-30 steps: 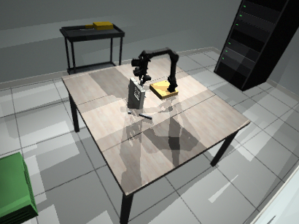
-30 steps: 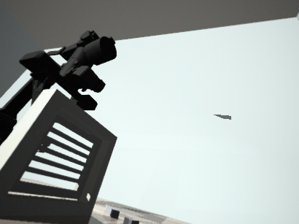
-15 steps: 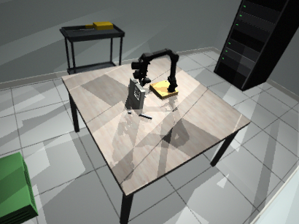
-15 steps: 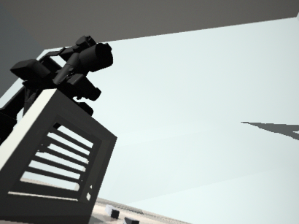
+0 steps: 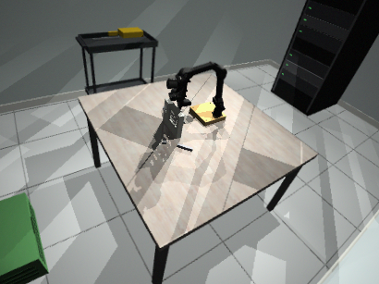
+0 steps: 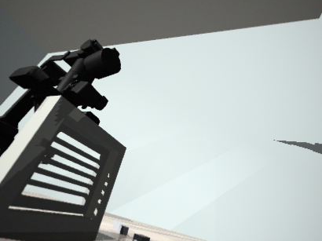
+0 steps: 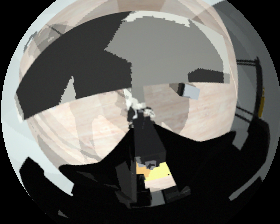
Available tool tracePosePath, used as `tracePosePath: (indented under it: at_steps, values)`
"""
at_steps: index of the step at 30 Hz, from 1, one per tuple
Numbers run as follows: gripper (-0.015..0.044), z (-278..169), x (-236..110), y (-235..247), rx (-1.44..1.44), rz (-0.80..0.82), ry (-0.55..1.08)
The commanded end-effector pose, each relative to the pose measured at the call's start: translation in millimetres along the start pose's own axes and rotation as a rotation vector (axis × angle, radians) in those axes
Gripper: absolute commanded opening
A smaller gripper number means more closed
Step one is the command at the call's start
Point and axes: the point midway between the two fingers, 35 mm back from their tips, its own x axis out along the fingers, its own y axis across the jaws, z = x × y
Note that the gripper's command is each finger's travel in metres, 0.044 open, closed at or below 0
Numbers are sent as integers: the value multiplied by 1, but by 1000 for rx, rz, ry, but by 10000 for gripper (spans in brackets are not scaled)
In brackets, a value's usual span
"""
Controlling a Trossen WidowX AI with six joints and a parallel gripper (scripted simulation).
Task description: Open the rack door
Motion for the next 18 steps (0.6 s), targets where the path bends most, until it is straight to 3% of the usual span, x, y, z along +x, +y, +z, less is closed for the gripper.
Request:
tracePosePath:
  at_steps: [1,10,18]
  values:
    - [46,-1,1,0,0,0,2]
    - [11,-1,1,0,8,0,2]
    - [11,-1,1,0,368,0,2]
